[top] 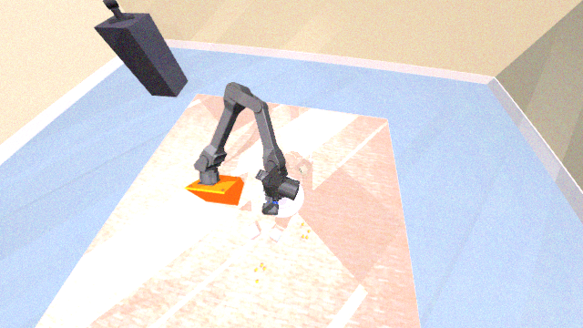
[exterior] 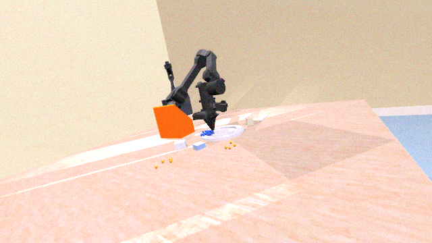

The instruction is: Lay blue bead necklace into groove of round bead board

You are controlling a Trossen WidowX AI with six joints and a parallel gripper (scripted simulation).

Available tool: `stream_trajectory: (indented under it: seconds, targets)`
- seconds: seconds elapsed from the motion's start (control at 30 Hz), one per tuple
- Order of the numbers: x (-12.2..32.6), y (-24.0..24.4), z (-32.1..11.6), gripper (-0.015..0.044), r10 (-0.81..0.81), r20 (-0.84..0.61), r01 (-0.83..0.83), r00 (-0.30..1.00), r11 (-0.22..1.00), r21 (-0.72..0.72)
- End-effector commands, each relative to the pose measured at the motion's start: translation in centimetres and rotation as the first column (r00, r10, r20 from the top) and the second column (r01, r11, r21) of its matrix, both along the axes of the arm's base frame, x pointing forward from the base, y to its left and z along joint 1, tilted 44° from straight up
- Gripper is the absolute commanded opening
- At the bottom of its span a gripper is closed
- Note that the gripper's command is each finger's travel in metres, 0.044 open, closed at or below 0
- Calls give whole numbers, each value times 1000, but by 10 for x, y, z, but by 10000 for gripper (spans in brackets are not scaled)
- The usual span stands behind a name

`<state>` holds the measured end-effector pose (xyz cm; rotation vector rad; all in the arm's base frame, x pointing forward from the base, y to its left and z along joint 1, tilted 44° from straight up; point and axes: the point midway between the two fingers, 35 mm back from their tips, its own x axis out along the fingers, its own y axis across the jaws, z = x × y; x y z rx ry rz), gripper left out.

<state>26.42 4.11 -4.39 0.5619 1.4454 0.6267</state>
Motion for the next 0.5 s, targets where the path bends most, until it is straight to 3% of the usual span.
stream_trajectory:
  seconds: [0.0,0.03,0.47]
  targets:
    - [-1,4,-4,0,-4,-6,4,1000,1000,5]
    - [-1,4,-4,0,-4,-6,4,1000,1000,5]
    - [0,1,-1,341,0,0,0,1000,1000,0]
